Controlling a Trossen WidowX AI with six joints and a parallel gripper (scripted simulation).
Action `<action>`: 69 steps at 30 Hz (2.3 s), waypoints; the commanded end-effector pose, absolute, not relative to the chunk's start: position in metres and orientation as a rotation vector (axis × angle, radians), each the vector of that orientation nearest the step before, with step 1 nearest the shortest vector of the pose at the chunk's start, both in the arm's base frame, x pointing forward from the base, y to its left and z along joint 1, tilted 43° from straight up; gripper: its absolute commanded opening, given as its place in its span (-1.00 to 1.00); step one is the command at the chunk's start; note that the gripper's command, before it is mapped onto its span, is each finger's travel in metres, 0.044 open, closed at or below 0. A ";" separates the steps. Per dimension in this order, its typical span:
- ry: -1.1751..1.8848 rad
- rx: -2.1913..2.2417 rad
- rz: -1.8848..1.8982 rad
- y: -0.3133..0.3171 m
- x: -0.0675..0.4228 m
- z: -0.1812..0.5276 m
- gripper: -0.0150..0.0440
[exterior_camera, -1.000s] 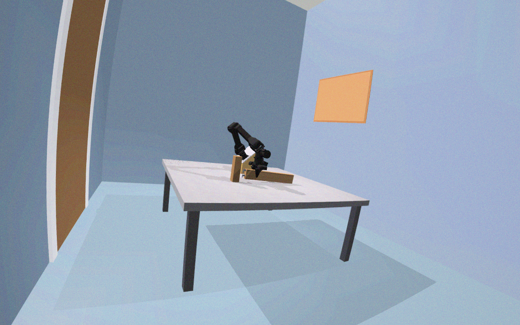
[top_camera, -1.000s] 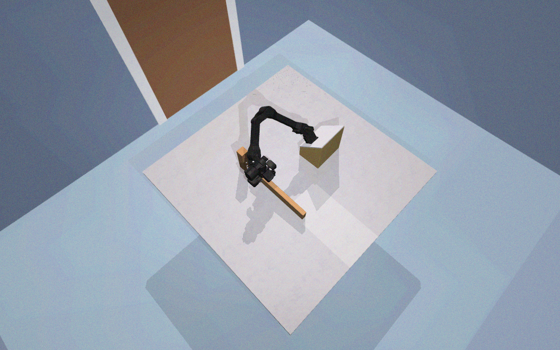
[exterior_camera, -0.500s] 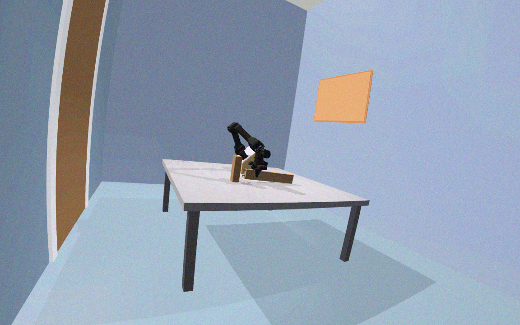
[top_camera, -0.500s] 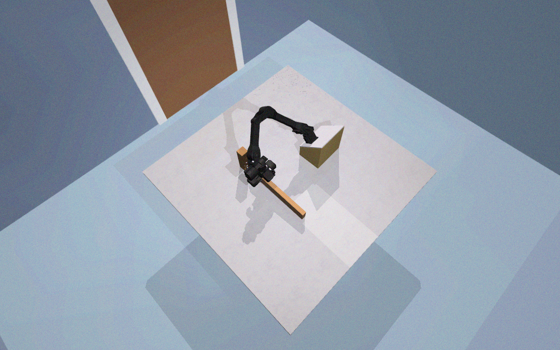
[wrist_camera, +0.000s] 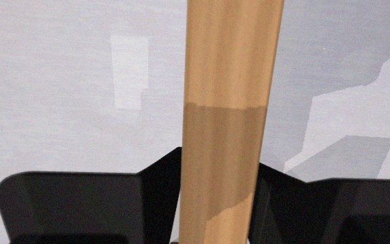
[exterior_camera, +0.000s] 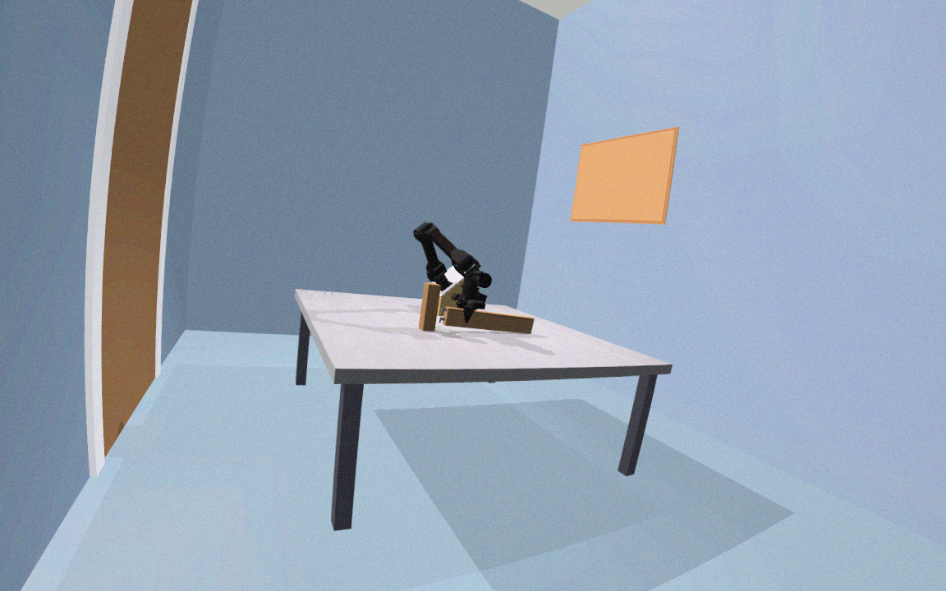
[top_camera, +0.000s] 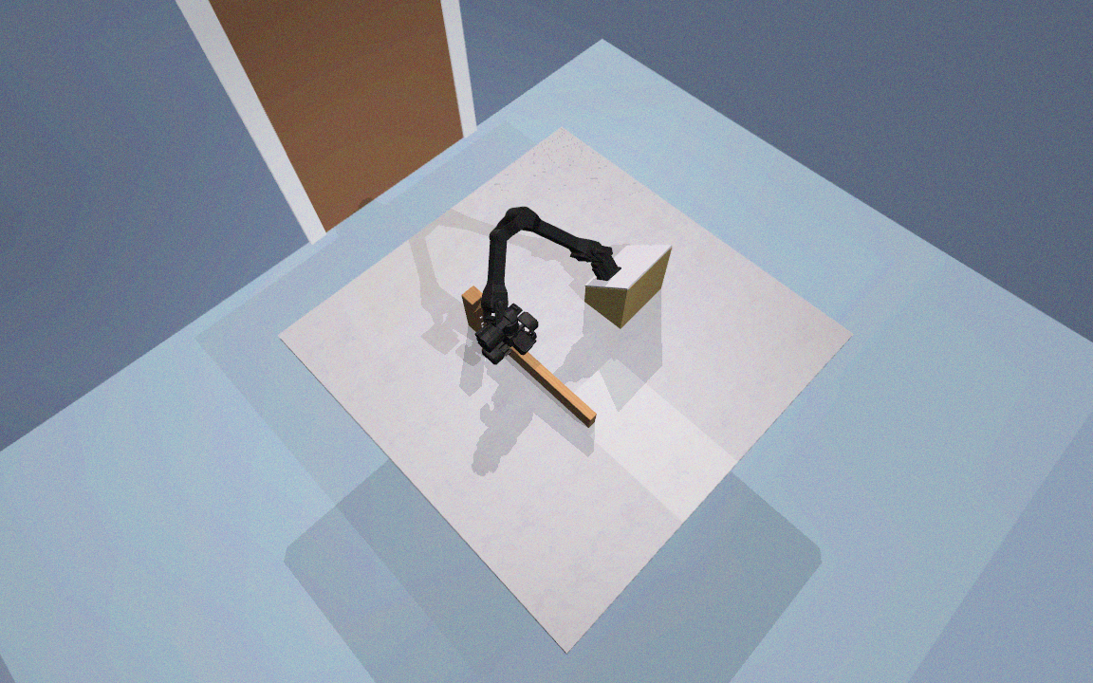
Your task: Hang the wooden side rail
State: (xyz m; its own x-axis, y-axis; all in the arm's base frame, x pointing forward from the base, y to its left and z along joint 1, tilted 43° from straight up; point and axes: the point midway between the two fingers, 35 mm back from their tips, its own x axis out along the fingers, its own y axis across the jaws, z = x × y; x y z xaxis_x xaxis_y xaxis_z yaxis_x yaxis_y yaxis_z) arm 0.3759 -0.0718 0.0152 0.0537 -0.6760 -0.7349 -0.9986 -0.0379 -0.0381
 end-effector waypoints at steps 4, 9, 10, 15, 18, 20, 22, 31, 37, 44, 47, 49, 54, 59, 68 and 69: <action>1.663 -1.780 0.734 -0.069 0.377 0.019 -0.49; 1.663 -1.780 0.734 -0.070 0.377 0.019 -0.49; 1.663 -1.780 0.734 -0.070 0.377 0.019 -0.49; 1.663 -1.780 0.734 -0.071 0.377 0.019 -0.49; 1.663 -1.780 0.734 -0.071 0.377 0.019 -0.49; 1.663 -1.780 0.734 -0.071 0.377 0.019 -0.49; 1.663 -1.780 0.734 -0.071 0.377 0.019 -0.49; 1.663 -1.781 0.734 -0.072 0.376 0.020 -0.49; 1.663 -1.781 0.734 -0.073 0.376 0.020 -0.49; 1.663 -1.781 0.734 -0.073 0.376 0.021 -0.49; 1.663 -1.781 0.734 -0.074 0.376 0.021 -0.49; 1.663 -1.781 0.734 -0.074 0.376 0.021 -0.49; 1.663 -1.781 0.734 -0.074 0.376 0.021 -0.49; 1.663 -1.781 0.734 -0.075 0.376 0.022 -0.49; 1.663 -1.781 0.734 -0.075 0.376 0.022 -0.49; 1.663 -1.781 0.734 -0.075 0.376 0.022 -0.49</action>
